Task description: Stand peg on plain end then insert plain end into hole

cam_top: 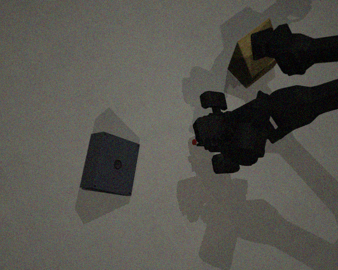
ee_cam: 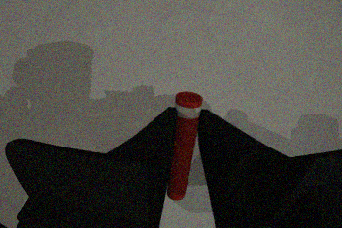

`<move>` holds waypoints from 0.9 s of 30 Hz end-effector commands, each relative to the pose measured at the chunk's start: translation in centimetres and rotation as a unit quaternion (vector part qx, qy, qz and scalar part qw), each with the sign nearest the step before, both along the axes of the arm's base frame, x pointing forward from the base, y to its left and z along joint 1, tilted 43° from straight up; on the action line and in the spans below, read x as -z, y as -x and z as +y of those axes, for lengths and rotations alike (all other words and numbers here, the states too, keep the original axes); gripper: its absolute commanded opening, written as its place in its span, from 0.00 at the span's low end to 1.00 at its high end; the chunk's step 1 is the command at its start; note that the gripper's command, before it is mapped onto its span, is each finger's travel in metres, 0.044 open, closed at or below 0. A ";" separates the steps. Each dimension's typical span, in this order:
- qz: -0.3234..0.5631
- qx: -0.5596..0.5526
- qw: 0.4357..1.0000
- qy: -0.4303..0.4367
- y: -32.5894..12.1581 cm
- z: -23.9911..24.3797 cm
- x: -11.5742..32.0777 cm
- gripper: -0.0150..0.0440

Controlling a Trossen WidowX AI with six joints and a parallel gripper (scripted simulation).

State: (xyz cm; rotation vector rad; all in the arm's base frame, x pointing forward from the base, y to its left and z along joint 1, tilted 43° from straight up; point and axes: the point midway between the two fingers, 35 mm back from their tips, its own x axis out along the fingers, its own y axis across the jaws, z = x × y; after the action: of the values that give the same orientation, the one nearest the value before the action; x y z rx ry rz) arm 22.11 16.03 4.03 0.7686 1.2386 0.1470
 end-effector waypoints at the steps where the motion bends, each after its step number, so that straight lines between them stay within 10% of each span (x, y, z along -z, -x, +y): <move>1: -0.009 0.010 1.000 0.006 0.3 -0.1 0.0 0.34; 27: -0.092 0.078 0.992 0.039 1.7 -0.4 -1.0 0.34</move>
State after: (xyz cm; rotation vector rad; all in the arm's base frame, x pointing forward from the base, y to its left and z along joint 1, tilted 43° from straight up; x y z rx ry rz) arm 20.60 15.79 5.10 0.7646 1.0191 0.0532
